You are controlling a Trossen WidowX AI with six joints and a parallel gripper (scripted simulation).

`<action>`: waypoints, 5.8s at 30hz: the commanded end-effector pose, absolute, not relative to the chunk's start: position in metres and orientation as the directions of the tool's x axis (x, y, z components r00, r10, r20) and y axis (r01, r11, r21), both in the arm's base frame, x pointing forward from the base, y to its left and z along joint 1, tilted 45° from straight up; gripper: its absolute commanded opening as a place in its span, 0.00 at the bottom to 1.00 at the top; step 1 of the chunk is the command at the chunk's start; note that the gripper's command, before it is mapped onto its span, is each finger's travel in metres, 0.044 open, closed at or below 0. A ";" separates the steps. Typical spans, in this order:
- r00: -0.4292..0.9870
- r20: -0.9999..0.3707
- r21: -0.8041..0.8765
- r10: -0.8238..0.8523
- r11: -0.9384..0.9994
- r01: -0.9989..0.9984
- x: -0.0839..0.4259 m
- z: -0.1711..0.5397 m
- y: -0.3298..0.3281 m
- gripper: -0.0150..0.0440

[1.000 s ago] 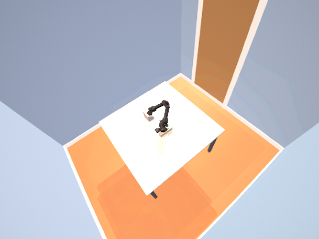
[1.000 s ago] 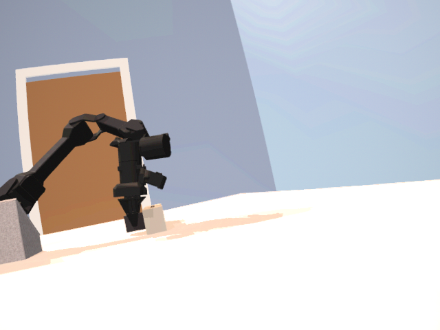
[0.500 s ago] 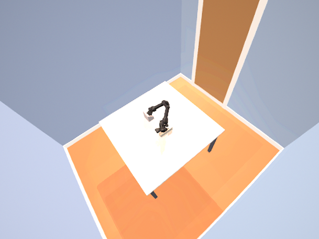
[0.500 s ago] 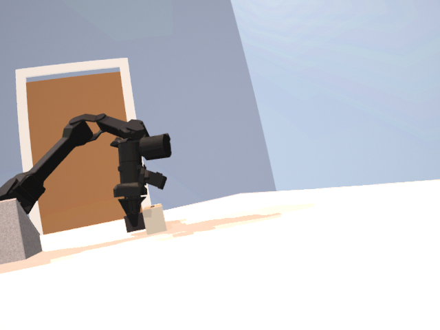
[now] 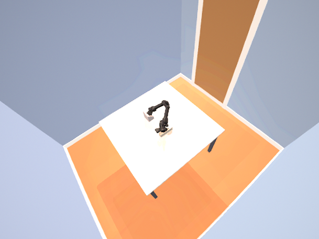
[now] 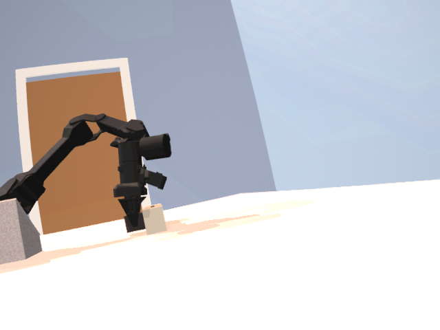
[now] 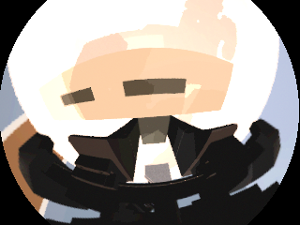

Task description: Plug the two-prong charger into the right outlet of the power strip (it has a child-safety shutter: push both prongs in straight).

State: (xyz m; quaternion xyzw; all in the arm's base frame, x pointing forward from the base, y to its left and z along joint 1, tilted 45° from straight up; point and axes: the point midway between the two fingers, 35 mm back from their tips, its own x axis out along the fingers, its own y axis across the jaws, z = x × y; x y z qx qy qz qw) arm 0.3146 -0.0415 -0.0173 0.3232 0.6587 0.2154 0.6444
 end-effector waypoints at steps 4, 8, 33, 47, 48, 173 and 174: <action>0.063 -0.713 0.700 0.698 0.702 0.130 0.320 -0.016 -0.044 0.25; 0.063 -0.713 0.700 0.698 0.702 0.130 0.320 -0.016 -0.044 0.25; 0.063 -0.713 0.700 0.699 0.702 0.130 0.322 -0.018 -0.042 0.25; 0.063 -0.713 0.700 0.698 0.702 0.130 0.322 -0.017 -0.043 0.25; 0.063 -0.713 0.700 0.698 0.702 0.130 0.322 -0.017 -0.043 0.25; 0.060 -0.713 0.699 0.699 0.702 0.133 0.267 -0.018 -0.033 1.00; 0.060 -0.713 0.699 0.699 0.702 0.133 0.265 -0.018 -0.033 1.00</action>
